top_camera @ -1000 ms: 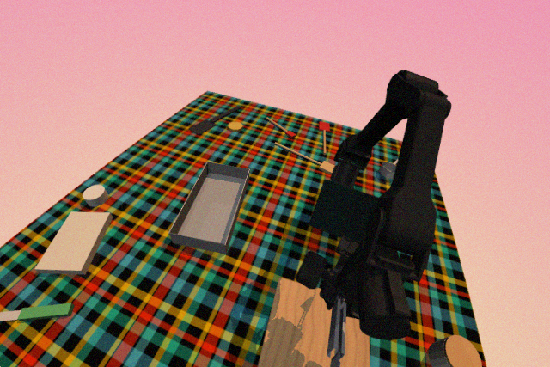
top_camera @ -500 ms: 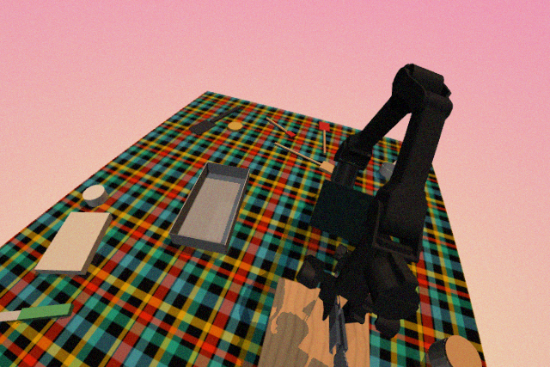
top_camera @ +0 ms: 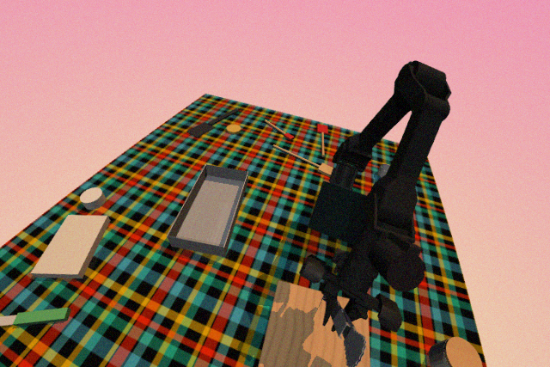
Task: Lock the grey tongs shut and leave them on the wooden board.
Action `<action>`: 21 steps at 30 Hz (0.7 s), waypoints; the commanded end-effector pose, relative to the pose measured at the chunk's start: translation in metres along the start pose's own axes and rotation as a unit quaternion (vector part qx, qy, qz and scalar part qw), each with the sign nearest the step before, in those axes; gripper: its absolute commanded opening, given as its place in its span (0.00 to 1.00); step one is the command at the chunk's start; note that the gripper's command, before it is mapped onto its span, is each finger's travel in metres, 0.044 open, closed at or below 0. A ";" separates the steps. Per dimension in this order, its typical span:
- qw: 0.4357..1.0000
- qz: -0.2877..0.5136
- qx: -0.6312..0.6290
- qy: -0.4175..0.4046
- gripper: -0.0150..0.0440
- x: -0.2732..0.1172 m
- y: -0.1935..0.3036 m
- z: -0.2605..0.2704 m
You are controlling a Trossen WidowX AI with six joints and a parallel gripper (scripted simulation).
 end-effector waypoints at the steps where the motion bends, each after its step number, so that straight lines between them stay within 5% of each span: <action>1: 0.999 0.044 0.011 -0.002 0.00 -0.007 -0.005 0.000; 21: 0.983 0.185 0.013 0.002 0.00 -0.029 -0.046 0.001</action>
Point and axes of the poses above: the point midway between the two fingers, 35 mm back from their tips, its own x axis out along the fingers, its own z axis across the jaws, y = z × x, the point moved 9 cm from there along -x, back along the fingers, and after that the axes turned 6 degrees about -x, right-handed, at the moved point
